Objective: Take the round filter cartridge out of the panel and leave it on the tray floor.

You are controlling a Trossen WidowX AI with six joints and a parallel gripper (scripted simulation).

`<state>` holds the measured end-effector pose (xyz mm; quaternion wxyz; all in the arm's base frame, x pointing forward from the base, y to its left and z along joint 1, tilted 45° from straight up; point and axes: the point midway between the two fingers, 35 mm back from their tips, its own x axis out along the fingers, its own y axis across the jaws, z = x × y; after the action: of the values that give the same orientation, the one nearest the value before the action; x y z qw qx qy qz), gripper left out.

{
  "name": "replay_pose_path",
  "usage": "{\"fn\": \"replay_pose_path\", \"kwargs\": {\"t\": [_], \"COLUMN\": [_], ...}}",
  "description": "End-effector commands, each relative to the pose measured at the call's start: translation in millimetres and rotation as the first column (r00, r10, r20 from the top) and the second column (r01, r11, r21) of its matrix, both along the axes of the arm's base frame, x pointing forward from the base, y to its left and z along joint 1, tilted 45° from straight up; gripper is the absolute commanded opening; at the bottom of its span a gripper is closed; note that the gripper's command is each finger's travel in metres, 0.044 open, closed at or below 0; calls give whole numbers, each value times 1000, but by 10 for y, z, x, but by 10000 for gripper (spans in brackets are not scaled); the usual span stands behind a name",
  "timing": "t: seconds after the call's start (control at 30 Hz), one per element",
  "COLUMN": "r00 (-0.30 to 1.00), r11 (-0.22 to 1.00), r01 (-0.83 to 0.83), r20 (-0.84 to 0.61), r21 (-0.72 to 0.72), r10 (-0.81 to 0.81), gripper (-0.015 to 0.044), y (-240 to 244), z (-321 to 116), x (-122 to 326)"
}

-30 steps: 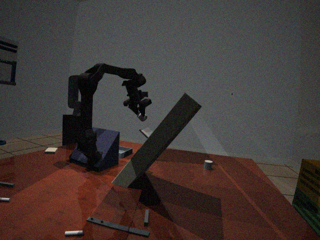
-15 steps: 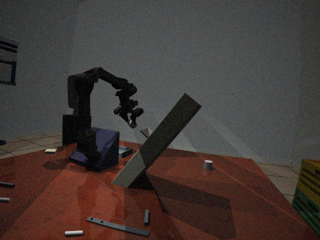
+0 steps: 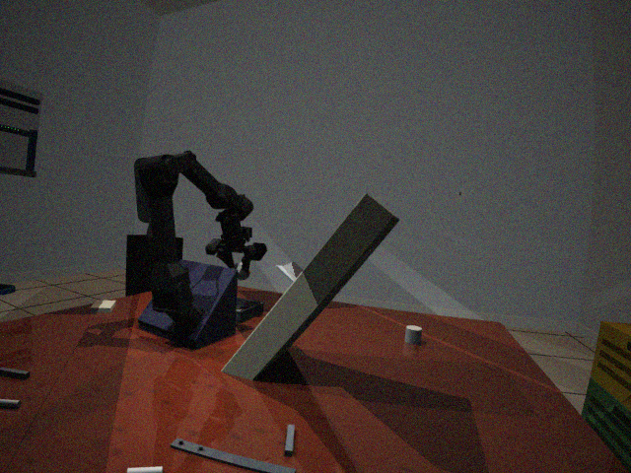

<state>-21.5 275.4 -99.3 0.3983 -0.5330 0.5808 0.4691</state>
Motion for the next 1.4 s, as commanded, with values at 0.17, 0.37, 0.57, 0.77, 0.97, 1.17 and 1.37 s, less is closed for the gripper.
{"fn": "replay_pose_path", "kwargs": {"t": [0.17, 0.37, 0.57, 0.77, 0.97, 1.17, 1.37], "r00": [995, 995, 995, 995, 995, 995, 995], "r11": [997, 997, 997, 997, 997, 997, 997], "r01": [-70, -70, -70, -70, -78, -78, -78], "r20": [-71, -72, -72, -72, -68, -68, -68], "r21": [14, 14, 14, 13, -5, -5, -5], "r10": [71, 71, 71, 71, 77, 77, 77], "gripper": [0, 0, 0, 0, 105, 263, 420], "y": [-178, -292, -516, -699, -696, -696, -696], "z": [-102, -253, -490, -638, -608, -608, -608], "x": [-225, -245, -274, -288, -271, -271, -271]}}
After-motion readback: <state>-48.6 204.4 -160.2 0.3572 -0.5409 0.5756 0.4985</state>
